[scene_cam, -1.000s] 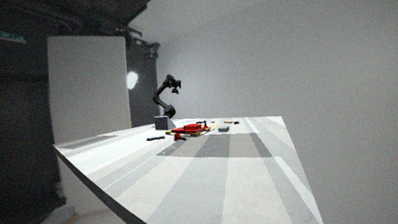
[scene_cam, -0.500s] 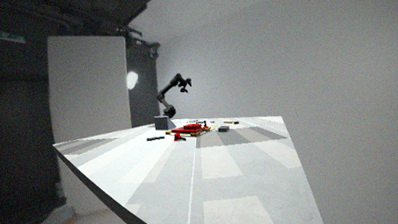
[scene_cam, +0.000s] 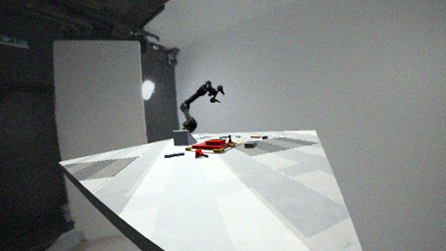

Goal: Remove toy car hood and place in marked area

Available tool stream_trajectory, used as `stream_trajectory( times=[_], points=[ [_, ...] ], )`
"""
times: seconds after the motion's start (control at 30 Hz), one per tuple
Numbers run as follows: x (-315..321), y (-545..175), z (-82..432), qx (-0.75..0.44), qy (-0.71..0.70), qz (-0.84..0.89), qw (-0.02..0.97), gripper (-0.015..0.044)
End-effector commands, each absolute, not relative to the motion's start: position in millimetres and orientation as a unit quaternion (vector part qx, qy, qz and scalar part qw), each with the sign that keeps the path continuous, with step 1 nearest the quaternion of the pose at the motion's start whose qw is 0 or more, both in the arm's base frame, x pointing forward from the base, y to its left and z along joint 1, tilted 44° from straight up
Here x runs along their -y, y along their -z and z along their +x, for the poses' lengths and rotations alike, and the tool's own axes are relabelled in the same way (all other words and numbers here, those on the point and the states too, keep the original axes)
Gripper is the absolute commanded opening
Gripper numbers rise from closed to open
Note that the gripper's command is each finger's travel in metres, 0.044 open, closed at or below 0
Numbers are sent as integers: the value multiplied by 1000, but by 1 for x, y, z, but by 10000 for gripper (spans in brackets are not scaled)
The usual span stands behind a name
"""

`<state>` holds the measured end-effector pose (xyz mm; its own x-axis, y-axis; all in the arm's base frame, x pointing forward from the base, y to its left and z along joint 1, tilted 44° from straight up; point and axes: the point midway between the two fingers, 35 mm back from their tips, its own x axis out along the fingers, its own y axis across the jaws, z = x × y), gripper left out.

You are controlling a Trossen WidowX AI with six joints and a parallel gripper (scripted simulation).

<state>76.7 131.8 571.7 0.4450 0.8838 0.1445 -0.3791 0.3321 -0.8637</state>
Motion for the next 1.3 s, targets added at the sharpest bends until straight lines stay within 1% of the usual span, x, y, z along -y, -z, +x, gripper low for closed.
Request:
stream_trajectory(
  times=[0.0,0.27,0.47,0.83,1.27],
  points=[
    [-124,-566,105,292,-402,-393,774,440],
    [-102,-554,161,239,-360,-384,816,440],
    [-78,-530,217,164,-349,-345,856,440],
    [-36,-485,290,40,-309,-283,907,440],
    [26,-397,360,-118,-277,-176,937,440]
  ],
)
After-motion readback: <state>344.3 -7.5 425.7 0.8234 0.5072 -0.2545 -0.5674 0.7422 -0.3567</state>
